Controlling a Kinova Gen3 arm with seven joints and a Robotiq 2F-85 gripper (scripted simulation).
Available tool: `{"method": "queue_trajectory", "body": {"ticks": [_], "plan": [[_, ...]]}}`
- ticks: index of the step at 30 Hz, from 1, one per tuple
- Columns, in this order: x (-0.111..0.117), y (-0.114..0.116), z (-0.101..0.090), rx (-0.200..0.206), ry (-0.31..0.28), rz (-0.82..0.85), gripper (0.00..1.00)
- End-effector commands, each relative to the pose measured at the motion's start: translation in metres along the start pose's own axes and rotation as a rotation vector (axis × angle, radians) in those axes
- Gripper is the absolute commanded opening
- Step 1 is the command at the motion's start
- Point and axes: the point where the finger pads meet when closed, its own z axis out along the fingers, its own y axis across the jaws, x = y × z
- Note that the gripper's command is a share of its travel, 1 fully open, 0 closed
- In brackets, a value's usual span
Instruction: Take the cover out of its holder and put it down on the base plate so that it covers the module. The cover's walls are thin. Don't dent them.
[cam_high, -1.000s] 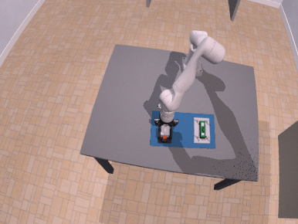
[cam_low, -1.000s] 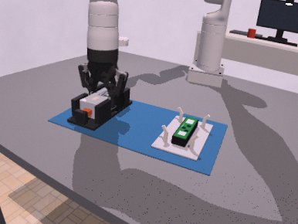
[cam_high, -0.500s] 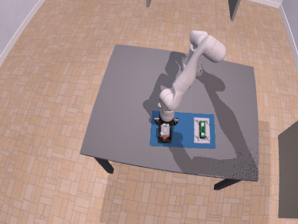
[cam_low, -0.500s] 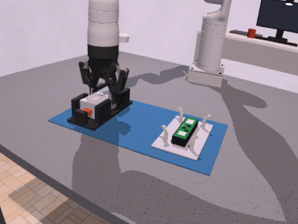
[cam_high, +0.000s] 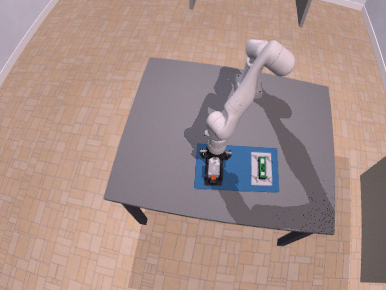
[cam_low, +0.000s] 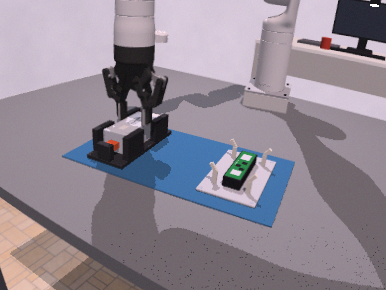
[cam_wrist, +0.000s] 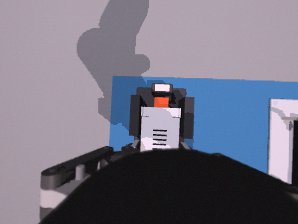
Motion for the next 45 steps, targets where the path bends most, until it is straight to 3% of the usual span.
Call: {"method": "queue_trajectory", "body": {"ticks": [1,6,45], "plan": [[-0.003,0.000,-0.011,0.001,-0.010,-0.001,0.00],[-0.002,0.000,-0.026,0.001,-0.010,-0.001,0.00],[-0.002,0.000,-0.025,0.001,-0.008,0.000,0.00]]}}
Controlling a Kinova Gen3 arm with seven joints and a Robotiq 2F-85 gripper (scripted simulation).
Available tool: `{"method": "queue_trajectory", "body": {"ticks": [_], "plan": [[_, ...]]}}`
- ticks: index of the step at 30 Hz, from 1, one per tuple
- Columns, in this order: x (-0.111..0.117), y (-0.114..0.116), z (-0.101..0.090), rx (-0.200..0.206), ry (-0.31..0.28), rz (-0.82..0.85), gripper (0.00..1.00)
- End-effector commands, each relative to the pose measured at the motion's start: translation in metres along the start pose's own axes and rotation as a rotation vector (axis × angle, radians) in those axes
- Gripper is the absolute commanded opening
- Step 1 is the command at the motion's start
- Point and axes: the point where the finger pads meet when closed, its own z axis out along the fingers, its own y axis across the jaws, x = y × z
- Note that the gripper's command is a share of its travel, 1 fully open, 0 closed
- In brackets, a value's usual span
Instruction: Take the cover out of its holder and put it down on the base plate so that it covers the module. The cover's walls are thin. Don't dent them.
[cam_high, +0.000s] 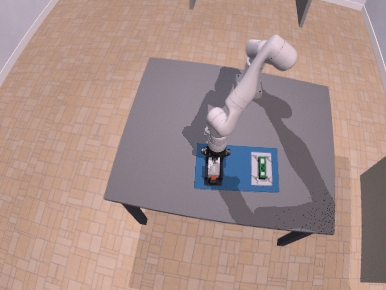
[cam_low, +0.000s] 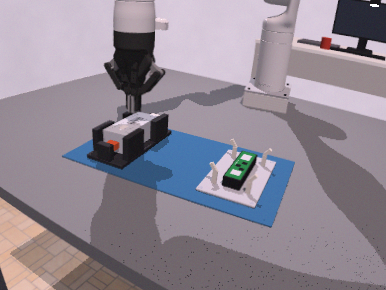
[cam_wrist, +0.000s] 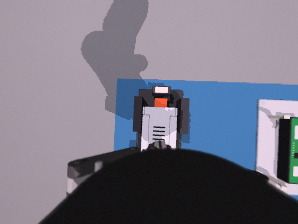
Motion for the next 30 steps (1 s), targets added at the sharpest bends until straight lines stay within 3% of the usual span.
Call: {"method": "queue_trajectory", "body": {"ticks": [1,19,20,30], "plan": [[-0.0005,-0.0002,-0.0008,0.000,-0.002,0.000,0.00],[-0.0005,-0.0002,-0.0008,0.000,-0.002,0.000,0.00],[-0.0005,-0.0002,-0.0008,0.000,-0.002,0.000,1.00],[-0.0005,-0.0002,-0.0008,0.000,-0.002,0.000,1.00]]}}
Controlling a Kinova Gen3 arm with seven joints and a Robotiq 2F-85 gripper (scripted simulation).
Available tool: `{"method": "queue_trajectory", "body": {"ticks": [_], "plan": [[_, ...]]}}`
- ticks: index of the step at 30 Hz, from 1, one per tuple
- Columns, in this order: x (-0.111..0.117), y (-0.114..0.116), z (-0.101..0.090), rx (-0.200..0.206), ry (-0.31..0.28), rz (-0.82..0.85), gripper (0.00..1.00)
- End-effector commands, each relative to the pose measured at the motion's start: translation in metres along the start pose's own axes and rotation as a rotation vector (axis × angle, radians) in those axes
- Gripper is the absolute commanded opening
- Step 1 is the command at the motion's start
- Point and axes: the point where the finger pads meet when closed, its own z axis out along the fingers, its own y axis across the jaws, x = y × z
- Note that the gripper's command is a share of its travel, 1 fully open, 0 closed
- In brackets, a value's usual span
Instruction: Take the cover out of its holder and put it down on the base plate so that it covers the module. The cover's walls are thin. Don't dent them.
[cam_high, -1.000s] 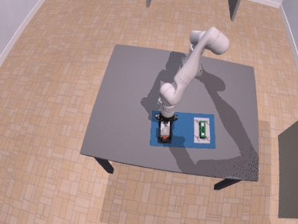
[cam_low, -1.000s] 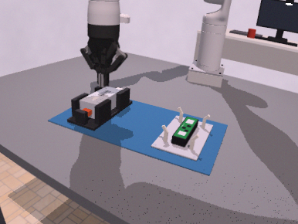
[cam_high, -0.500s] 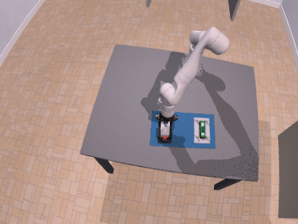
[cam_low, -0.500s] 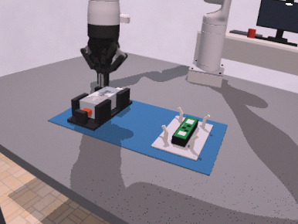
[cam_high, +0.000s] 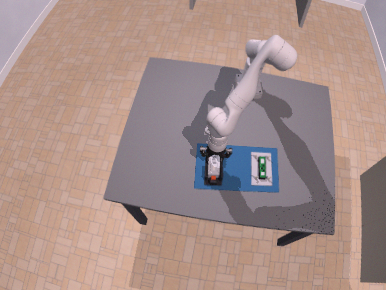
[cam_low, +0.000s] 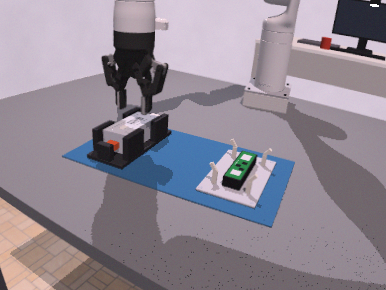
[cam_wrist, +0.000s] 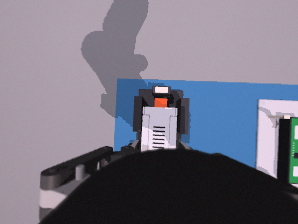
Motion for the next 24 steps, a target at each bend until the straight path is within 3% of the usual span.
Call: {"method": "queue_trajectory", "body": {"ticks": [1,24], "plan": [[-0.0005,-0.0002,-0.0008,0.000,-0.002,0.000,1.00],[-0.0010,-0.0001,0.0042,0.000,-0.003,0.000,1.00]]}}
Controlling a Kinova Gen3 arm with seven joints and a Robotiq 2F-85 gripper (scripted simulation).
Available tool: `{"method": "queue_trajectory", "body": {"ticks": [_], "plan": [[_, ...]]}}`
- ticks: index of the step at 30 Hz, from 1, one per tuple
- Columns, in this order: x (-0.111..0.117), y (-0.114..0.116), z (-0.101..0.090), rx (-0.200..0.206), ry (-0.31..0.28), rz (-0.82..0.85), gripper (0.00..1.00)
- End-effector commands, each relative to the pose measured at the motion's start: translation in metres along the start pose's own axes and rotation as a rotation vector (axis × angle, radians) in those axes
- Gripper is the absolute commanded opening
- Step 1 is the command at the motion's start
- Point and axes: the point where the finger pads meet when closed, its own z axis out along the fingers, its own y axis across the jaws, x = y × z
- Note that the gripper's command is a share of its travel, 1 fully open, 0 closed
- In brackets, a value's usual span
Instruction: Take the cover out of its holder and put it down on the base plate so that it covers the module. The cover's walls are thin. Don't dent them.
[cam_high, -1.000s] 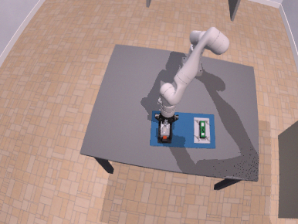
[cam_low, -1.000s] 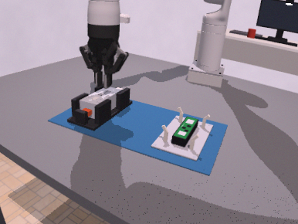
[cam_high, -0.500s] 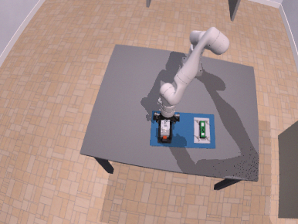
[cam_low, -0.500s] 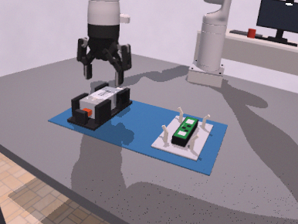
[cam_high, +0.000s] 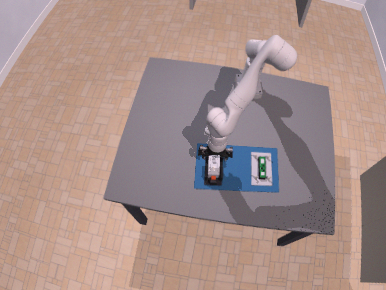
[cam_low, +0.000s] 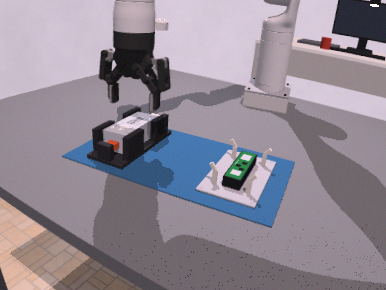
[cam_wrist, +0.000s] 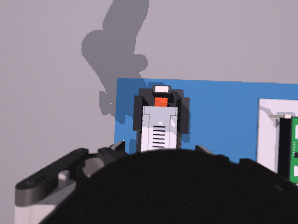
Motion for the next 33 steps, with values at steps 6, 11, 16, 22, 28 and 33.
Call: {"method": "queue_trajectory", "body": {"ticks": [6,11,16,22,28,33], "plan": [[-0.003,0.001,0.033,0.000,-0.006,-0.001,1.00],[-0.004,0.001,0.048,0.000,-0.009,-0.002,1.00],[-0.004,0.001,0.048,0.000,-0.009,-0.002,1.00],[-0.005,0.001,0.053,0.000,-0.011,-0.003,1.00],[-0.004,0.001,0.058,0.000,-0.010,-0.002,1.00],[-0.004,0.001,0.058,0.000,-0.010,-0.002,1.00]]}}
